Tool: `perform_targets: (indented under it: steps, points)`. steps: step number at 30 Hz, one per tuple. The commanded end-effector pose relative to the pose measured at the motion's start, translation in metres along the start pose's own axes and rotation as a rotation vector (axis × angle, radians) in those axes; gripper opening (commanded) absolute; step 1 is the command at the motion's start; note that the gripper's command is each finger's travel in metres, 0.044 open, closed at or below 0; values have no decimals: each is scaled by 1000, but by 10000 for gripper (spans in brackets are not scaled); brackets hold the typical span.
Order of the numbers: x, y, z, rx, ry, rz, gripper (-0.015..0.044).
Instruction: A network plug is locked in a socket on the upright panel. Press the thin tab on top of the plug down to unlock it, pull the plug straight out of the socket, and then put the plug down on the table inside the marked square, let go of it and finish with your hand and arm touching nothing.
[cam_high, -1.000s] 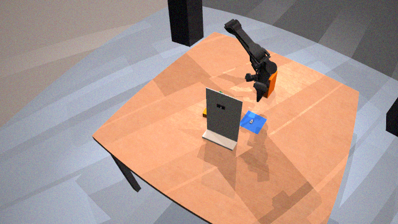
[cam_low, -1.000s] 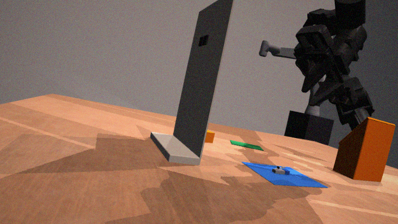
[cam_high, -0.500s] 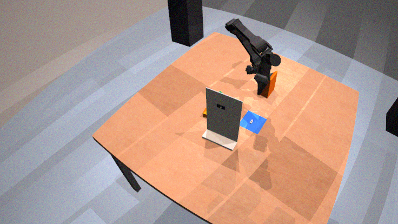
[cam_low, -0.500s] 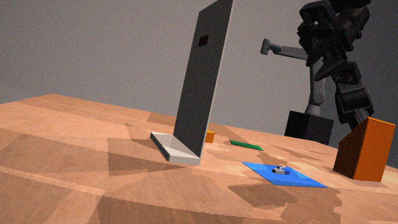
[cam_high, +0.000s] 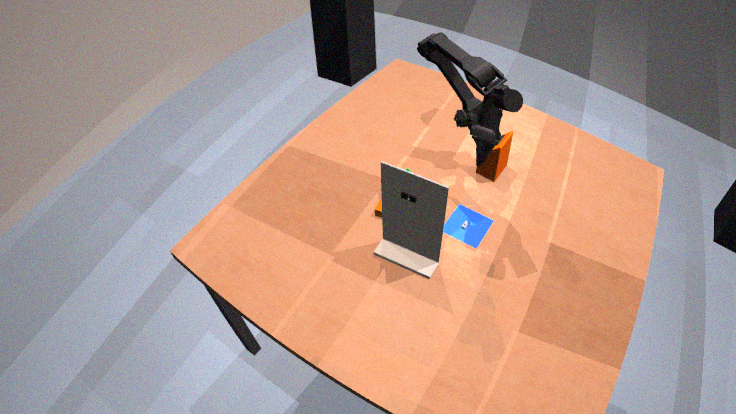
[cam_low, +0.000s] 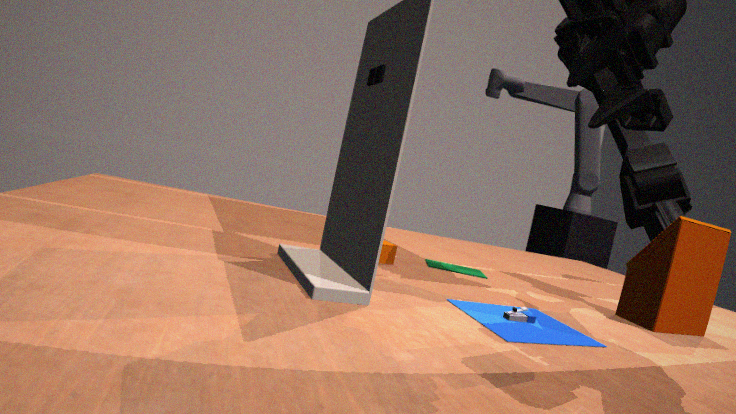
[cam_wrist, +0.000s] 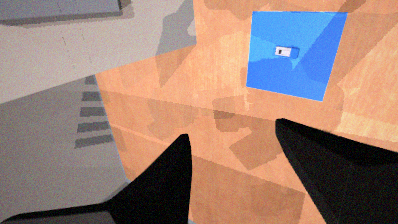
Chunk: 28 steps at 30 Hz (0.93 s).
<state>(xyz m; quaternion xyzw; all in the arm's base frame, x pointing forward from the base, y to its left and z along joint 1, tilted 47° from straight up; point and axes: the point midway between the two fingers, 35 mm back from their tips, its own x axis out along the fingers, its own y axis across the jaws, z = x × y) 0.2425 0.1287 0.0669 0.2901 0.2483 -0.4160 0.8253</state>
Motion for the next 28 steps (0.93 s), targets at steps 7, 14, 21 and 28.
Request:
perform_targets:
  steps: [7,14,21,28]
  points:
    - [-2,2,0,8,5,1,440]
    - [-2,2,0,8,5,1,440]
    - [-2,2,0,8,5,1,440]
    - [-2,2,0,8,5,1,440]
